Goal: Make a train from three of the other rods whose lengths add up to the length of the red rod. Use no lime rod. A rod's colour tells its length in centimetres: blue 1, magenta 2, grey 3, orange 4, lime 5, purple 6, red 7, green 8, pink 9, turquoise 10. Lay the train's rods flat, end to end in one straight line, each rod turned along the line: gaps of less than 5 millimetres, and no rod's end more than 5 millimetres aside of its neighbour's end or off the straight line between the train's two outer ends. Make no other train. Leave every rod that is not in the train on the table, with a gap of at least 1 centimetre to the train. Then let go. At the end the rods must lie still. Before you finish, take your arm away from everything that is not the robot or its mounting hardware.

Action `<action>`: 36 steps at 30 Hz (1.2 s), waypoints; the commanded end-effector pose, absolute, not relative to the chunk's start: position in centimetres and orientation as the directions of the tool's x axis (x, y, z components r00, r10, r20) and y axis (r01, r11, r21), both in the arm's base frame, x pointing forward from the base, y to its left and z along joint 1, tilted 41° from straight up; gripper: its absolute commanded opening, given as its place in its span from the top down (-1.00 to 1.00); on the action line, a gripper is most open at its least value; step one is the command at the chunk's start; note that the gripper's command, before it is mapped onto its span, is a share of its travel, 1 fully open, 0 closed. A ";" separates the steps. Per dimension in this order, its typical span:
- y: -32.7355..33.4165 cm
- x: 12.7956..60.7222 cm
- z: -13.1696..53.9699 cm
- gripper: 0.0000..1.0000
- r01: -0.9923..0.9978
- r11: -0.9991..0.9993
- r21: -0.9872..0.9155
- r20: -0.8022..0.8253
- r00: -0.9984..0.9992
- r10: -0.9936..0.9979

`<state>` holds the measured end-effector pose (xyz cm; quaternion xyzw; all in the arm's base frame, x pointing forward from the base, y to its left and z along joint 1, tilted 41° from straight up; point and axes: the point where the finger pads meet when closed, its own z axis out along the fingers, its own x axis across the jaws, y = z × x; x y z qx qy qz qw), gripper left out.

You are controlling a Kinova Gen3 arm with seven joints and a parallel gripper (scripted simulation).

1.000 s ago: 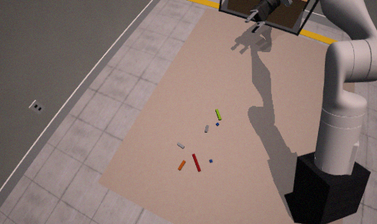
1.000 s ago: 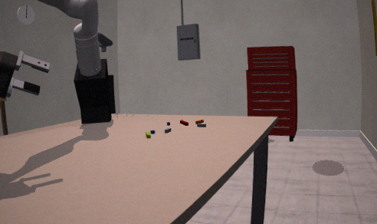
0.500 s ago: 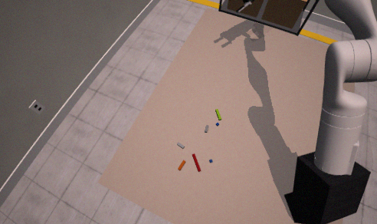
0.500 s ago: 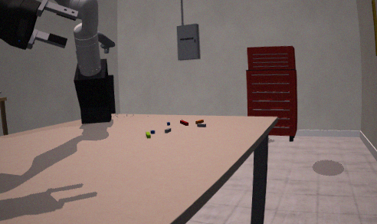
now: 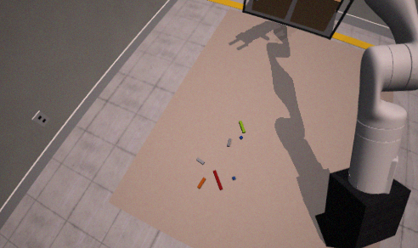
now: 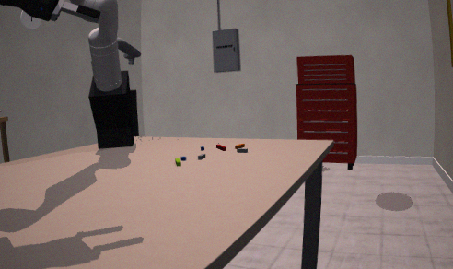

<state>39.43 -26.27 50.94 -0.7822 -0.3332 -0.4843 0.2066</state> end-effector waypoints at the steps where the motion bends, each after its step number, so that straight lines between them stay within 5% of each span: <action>1: -25.3 39.6 52.0 -1.00 0.718 -0.696 0.000 0.898 0.306 0.316; 36: -21.1 40.8 56.0 -1.00 0.695 -0.718 -0.043 0.917 0.314 0.248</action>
